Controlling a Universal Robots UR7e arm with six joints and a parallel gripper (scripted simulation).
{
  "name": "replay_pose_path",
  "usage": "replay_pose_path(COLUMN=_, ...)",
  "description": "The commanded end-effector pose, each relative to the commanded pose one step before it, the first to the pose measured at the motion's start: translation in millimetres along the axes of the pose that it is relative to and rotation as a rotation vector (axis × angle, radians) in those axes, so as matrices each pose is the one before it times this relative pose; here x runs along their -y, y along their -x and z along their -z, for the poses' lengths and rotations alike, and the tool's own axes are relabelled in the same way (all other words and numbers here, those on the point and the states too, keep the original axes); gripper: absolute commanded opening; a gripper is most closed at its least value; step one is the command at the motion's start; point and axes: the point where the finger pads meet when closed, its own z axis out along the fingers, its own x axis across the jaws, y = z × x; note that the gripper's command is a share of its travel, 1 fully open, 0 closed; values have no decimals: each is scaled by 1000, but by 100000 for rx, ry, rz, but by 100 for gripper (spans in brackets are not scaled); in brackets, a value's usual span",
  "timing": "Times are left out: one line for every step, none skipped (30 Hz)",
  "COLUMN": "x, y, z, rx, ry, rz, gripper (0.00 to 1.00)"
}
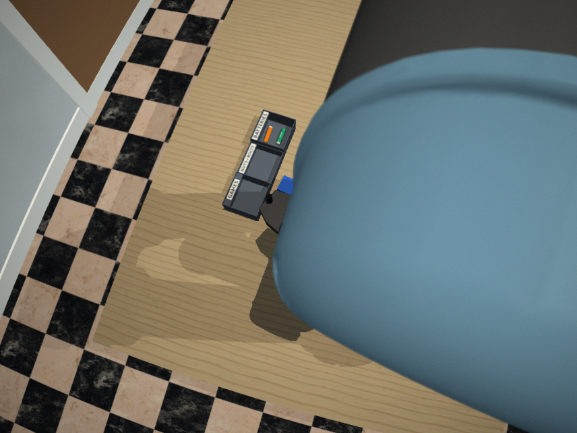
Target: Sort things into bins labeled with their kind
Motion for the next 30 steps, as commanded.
replay_pose_path(x=415, y=165, z=12490, rx=-123, ry=268, rz=11, gripper=49)
replay_pose_path(x=1, y=1, z=4, rx=0, ry=0, rz=0, gripper=49)
replay_pose_path(x=1, y=1, z=3, rx=0, ry=0, rz=0, gripper=49)
replay_pose_path(x=-22, y=-21, z=-66, rx=1, ry=-2, rz=0, gripper=49)
replay_pose_path(x=6, y=6, z=18, rx=0, ry=1, rz=0, gripper=49)
replay_pose_path(x=5, y=4, z=14, rx=0, ry=0, rz=0, gripper=49)
replay_pose_path(x=4, y=3, z=11, rx=0, ry=0, rz=0, gripper=49)
replay_pose_path(x=3, y=3, z=8, rx=0, ry=0, rz=0, gripper=49)
replay_pose_path(x=2, y=2, z=7, rx=0, ry=0, rz=0, gripper=49)
replay_pose_path(x=2, y=2, z=5, rx=0, ry=0, rz=0, gripper=49)
replay_pose_path(x=1, y=1, z=4, rx=0, ry=0, rz=0, gripper=49)
replay_pose_path(x=-22, y=-16, z=-68, rx=1, ry=-2, rz=0, gripper=49)
replay_pose_path(x=6, y=5, z=19, rx=0, ry=1, rz=0, gripper=49)
replay_pose_path(x=0, y=0, z=0, rx=0, ry=0, rz=0, gripper=49)
replay_pose_path(x=0, y=0, z=0, rx=0, ry=0, rz=0, gripper=49)
replay_pose_path(x=10, y=7, z=31, rx=0, ry=1, rz=0, gripper=49)
replay_pose_path(x=2, y=1, z=6, rx=0, ry=0, rz=0, gripper=49)
replay_pose_path(x=2, y=1, z=5, rx=0, ry=0, rz=0, gripper=49)
replay_pose_path(x=2, y=-4, z=3969, rx=0, ry=-1, rz=0, gripper=49)
replay_pose_path(x=31, y=8, z=2440, rx=0, ry=-1, rz=0, gripper=49)
replay_pose_path(x=2, y=2, z=7, rx=0, ry=0, rz=0, gripper=49)
replay_pose_path(x=4, y=4, z=13, rx=0, ry=0, rz=0, gripper=49)
replay_pose_path(x=4, y=4, z=13, rx=0, ry=0, rz=0, gripper=49)
replay_pose_path(x=3, y=3, z=11, rx=0, ry=0, rz=0, gripper=49)
replay_pose_path(x=2, y=2, z=8, rx=0, ry=0, rz=0, gripper=49)
replay_pose_path(x=5921, y=-981, z=-5, rx=-1, ry=-1, rz=0, gripper=49)
replay_pose_path(x=5921, y=-986, z=-4, rx=0, ry=-1, rz=0, gripper=49)
replay_pose_path(x=5922, y=-989, z=-1, rx=0, ry=-1, rz=0, gripper=49)
replay_pose_path(x=5922, y=-989, z=1, rx=0, ry=-1, rz=0, gripper=49)
replay_pose_path(x=5923, y=-988, z=2, rx=0, ry=-1, rz=0, gripper=49)
